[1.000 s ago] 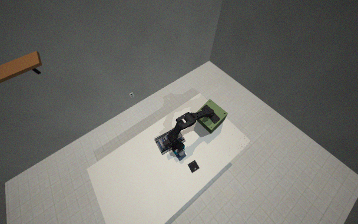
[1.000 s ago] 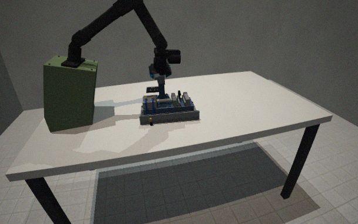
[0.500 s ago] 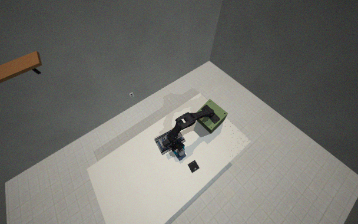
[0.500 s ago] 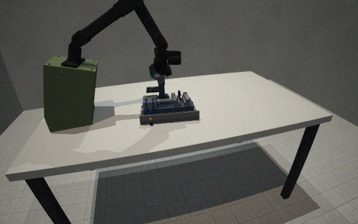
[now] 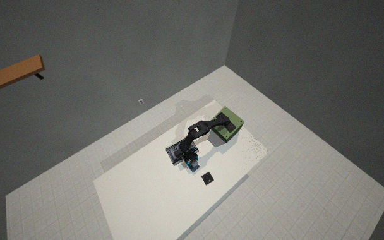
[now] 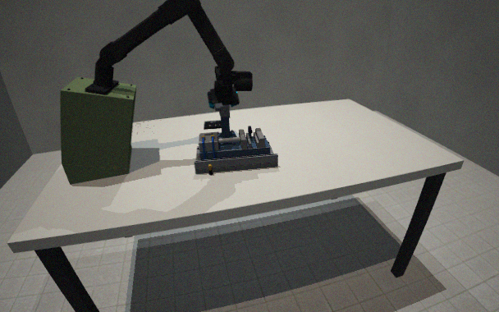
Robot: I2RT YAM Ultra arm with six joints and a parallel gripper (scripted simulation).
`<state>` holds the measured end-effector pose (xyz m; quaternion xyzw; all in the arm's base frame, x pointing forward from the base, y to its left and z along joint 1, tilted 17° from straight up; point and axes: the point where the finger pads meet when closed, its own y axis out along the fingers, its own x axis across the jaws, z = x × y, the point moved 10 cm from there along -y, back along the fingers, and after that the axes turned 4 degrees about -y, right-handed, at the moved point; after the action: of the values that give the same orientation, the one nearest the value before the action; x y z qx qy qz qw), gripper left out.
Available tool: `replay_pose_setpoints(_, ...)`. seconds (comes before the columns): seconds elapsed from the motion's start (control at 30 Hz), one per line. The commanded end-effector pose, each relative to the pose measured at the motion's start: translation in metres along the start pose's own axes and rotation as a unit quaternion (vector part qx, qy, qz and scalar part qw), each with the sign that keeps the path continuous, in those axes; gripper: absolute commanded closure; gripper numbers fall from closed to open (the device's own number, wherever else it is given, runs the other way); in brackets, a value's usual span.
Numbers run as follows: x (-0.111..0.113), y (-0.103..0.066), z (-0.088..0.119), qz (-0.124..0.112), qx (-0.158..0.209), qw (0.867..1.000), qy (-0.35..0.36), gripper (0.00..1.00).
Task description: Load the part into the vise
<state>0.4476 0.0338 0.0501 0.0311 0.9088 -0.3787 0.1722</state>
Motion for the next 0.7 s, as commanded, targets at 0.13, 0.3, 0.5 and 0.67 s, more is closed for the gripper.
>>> replay_pose_setpoints(0.13, -0.0105, -0.0105, -0.0058, 0.012, -0.014, 1.0, -0.008, 0.19)
replay_pose_setpoints(0.3, -0.0104, -0.0103, -0.0056, 0.012, -0.014, 1.0, -0.007, 0.19)
replay_pose_setpoints(0.5, -0.0104, -0.0103, -0.0055, 0.012, -0.014, 1.0, -0.007, 0.19)
replay_pose_setpoints(0.67, -0.0104, -0.0103, -0.0055, 0.012, -0.014, 1.0, -0.007, 0.19)
